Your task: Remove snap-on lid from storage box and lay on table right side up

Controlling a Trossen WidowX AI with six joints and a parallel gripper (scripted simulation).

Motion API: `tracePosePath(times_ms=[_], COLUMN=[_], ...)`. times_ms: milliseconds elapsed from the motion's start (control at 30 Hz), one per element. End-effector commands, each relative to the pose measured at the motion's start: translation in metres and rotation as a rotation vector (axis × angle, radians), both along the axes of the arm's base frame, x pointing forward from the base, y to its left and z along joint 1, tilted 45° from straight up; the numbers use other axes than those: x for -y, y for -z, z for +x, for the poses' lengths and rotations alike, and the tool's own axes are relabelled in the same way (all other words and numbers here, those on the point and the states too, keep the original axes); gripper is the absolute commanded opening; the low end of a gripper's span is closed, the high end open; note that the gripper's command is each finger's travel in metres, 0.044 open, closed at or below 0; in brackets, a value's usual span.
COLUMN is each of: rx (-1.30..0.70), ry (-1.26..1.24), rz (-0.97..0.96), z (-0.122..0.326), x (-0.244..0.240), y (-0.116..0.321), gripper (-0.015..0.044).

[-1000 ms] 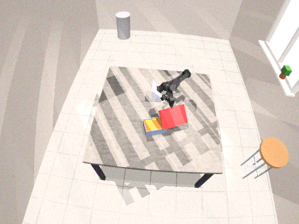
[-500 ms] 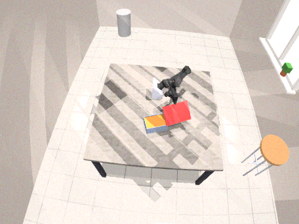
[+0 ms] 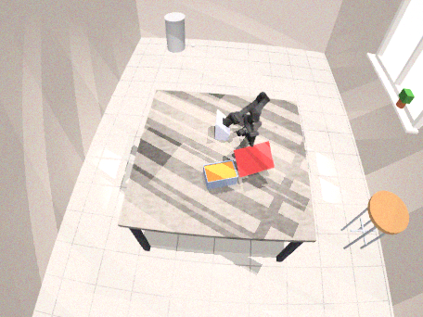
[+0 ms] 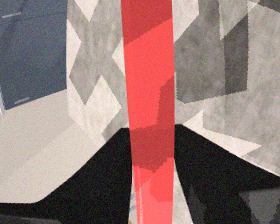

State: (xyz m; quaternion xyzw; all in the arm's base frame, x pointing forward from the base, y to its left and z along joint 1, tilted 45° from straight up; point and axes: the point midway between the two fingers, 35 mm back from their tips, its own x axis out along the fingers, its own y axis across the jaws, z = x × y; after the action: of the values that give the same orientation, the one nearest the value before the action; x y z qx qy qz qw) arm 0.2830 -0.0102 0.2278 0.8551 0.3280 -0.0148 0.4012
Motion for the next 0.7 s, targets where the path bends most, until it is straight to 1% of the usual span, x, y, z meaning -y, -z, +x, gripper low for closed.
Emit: tracePosePath(times_ms=[0,667], rx=[0.01,0.009], ry=[0.008,0.008], rz=[-0.007,-0.006], z=[-0.004,-0.018], x=[-0.006,-0.033], y=[-0.01,-0.035], gripper=[0.0,0.0])
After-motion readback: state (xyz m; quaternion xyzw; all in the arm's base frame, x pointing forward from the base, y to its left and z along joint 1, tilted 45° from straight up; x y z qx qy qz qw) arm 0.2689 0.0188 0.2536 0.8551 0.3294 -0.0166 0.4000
